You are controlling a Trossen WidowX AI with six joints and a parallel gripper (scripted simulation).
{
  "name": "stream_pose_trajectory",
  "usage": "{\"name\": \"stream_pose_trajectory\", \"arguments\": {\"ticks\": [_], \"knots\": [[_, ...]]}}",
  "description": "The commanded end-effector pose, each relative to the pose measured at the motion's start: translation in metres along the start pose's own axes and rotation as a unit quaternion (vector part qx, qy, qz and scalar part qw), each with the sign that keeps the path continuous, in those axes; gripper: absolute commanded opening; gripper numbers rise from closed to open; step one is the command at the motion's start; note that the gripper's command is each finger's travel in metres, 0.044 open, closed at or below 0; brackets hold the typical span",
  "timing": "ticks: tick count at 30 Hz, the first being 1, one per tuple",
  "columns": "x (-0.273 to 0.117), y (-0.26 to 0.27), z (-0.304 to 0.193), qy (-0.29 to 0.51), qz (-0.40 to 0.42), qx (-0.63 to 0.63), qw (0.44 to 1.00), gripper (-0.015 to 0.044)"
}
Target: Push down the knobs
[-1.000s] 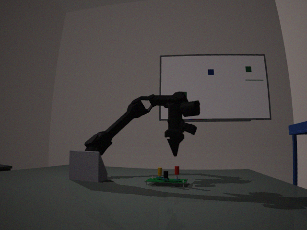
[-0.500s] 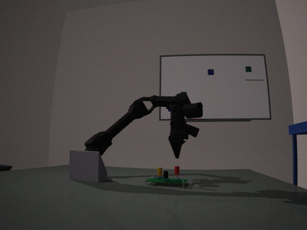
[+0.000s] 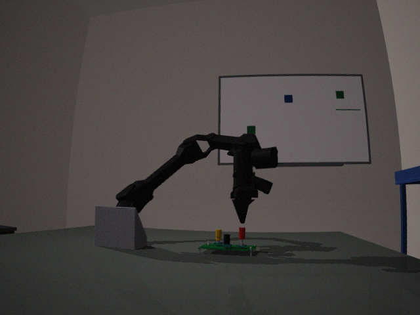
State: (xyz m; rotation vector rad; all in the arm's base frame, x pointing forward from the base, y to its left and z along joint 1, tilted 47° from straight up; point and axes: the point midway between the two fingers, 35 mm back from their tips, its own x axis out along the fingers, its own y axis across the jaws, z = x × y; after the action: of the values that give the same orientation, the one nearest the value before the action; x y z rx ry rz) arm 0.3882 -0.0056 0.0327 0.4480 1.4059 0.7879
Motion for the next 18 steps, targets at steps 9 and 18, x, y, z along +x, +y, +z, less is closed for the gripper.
{"name": "stream_pose_trajectory", "arguments": {"ticks": [9, 18], "knots": [[0.007, 0.0009, -0.0006, 0.0, 0.002, 0.002, 1.0, 0.0], [0.0092, 0.001, -0.0006, 0.0, 0.002, 0.002, 1.0, 0.0]]}}
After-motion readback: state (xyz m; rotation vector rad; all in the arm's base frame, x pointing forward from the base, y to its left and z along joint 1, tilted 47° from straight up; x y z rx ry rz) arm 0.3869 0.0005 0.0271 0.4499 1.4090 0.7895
